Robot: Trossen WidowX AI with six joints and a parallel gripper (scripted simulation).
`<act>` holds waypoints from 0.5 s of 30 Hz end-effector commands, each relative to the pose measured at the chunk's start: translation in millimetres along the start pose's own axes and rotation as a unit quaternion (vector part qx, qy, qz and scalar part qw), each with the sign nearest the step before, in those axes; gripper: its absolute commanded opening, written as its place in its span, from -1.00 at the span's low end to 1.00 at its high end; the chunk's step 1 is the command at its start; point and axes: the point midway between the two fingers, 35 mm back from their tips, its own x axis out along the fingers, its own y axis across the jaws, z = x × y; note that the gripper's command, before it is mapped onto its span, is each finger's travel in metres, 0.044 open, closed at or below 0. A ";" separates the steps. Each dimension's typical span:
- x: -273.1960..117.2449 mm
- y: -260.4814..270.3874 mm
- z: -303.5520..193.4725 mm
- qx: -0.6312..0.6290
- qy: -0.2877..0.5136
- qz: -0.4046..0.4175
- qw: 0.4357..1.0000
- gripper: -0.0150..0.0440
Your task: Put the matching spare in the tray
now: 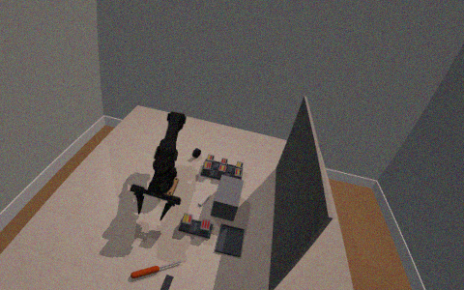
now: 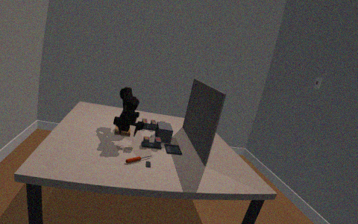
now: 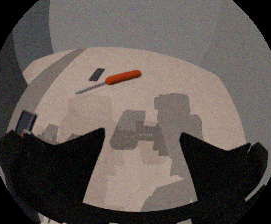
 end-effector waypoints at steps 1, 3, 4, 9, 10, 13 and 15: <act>0.0 0.0 0.0 0.000 0.000 0.000 1.000 0.95; 0.0 0.0 0.0 0.000 0.000 0.000 1.000 1.00; 0.0 0.0 0.0 0.000 0.000 0.000 1.000 1.00; -6.6 12.4 10.7 -0.021 0.016 0.023 0.999 1.00; -11.1 20.9 17.7 -0.035 0.026 0.039 0.998 1.00; -24.4 47.4 37.6 -0.079 0.058 0.083 0.992 1.00; -33.4 66.0 49.7 -0.110 0.078 0.111 0.985 1.00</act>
